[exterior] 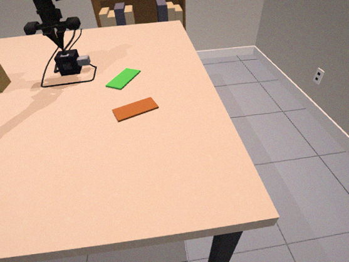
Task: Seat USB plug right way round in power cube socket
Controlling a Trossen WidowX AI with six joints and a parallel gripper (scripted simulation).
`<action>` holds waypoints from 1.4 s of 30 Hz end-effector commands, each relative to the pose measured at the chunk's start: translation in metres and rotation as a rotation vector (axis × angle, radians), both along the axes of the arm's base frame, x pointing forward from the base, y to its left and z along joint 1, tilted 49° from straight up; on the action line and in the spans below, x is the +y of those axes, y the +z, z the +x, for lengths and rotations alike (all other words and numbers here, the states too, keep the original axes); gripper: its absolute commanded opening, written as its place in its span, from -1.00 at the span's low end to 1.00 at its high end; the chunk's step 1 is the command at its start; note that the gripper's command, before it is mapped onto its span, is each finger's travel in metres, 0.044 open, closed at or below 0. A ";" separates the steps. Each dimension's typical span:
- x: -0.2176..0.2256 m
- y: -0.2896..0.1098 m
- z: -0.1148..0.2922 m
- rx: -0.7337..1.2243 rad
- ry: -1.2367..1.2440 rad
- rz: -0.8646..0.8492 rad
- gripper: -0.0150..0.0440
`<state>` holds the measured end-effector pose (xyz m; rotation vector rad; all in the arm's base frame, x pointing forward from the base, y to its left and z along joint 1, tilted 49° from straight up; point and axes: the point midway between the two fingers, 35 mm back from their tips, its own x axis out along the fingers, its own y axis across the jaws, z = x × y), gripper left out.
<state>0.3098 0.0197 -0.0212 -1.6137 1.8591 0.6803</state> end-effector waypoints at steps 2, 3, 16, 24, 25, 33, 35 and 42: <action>-0.003 -0.001 0.000 0.001 -0.001 -0.005 -0.49; -0.003 -0.001 0.000 0.001 -0.001 -0.005 -0.49; -0.003 -0.001 0.000 0.001 -0.001 -0.005 -0.49; -0.003 -0.001 0.000 0.001 -0.001 -0.005 -0.49; -0.003 -0.001 0.000 0.001 -0.001 -0.005 -0.49; 0.000 0.000 0.000 -0.001 0.000 0.000 -0.17; 0.000 0.000 0.000 -0.001 0.000 0.000 -0.17; 0.000 0.000 0.000 -0.001 0.000 0.000 -0.17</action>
